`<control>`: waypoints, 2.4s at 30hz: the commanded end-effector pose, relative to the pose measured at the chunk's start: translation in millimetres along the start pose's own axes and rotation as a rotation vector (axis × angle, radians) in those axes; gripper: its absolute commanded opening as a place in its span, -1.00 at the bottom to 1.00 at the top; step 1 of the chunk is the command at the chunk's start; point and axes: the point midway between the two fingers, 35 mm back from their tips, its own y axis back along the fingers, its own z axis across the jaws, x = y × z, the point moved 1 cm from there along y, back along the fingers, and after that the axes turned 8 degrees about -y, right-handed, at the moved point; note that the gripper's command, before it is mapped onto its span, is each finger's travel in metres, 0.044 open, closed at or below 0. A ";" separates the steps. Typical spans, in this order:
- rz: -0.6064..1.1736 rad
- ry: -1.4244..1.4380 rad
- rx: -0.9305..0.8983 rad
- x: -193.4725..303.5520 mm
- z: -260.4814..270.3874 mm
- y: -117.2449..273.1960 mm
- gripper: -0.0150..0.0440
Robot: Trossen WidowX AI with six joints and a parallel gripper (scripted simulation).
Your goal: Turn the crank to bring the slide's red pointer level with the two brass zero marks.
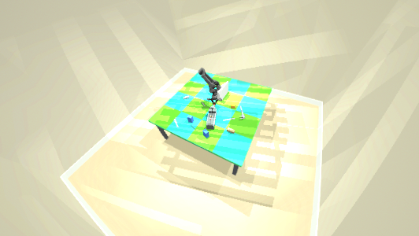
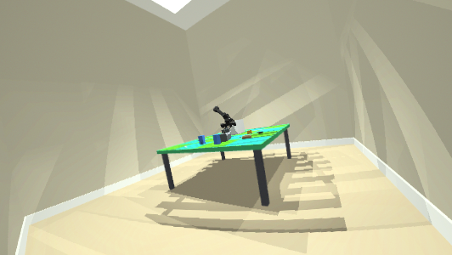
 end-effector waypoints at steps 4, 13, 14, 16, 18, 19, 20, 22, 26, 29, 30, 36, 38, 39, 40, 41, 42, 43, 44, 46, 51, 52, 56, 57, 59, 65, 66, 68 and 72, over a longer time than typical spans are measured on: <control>0.005 0.006 -0.022 5.6 8.7 -4.2 -0.49; 0.006 0.006 -0.022 10.6 12.3 -8.7 -0.49; 0.006 0.006 -0.022 11.3 12.7 -9.3 -0.49; 0.006 0.006 -0.022 12.8 13.3 -10.7 -0.49; 0.006 0.006 -0.022 14.5 13.9 -12.2 -0.49; 0.006 0.006 -0.022 15.4 14.1 -13.1 -0.49; 0.006 0.006 -0.022 16.3 14.2 -13.9 -0.49; 0.006 0.006 -0.022 18.1 14.4 -15.6 -0.49; 0.006 0.007 -0.022 21.8 14.2 -19.2 -0.49; 0.006 0.007 -0.021 24.6 13.4 -22.1 -0.49; 0.006 0.007 -0.021 25.2 13.0 -22.7 -0.49; 0.006 0.007 -0.021 24.5 11.7 -22.8 -0.49; 0.006 0.007 -0.021 24.6 11.6 -22.8 -0.49; 0.006 0.007 -0.021 24.6 11.6 -22.8 -0.49; 0.006 0.007 -0.021 24.6 11.5 -22.8 -0.49; 0.006 0.007 -0.021 24.6 11.5 -22.8 -0.49; 0.006 0.007 -0.021 24.6 11.5 -22.8 -0.49; 0.006 0.007 -0.021 24.6 11.5 -22.8 -0.49; 0.006 0.007 -0.021 24.8 11.5 -22.8 -0.49; 0.006 0.007 -0.021 24.8 11.5 -22.8 -0.49; 0.006 0.007 -0.021 24.9 11.5 -22.8 -0.49; 0.006 0.007 -0.021 24.9 11.5 -22.8 -0.49; 0.006 0.007 -0.021 24.9 11.5 -22.8 -0.49; 0.006 0.007 -0.021 24.9 11.5 -22.8 -0.49; 0.006 0.007 -0.021 24.9 11.5 -22.8 -0.49; 0.006 0.007 -0.021 25.0 11.5 -22.7 -0.49; 0.005 0.005 -0.021 24.1 11.8 -21.8 -0.49; 0.005 0.005 -0.021 24.1 11.8 -21.8 -0.49; 0.005 0.005 -0.021 24.1 11.8 -21.8 -0.49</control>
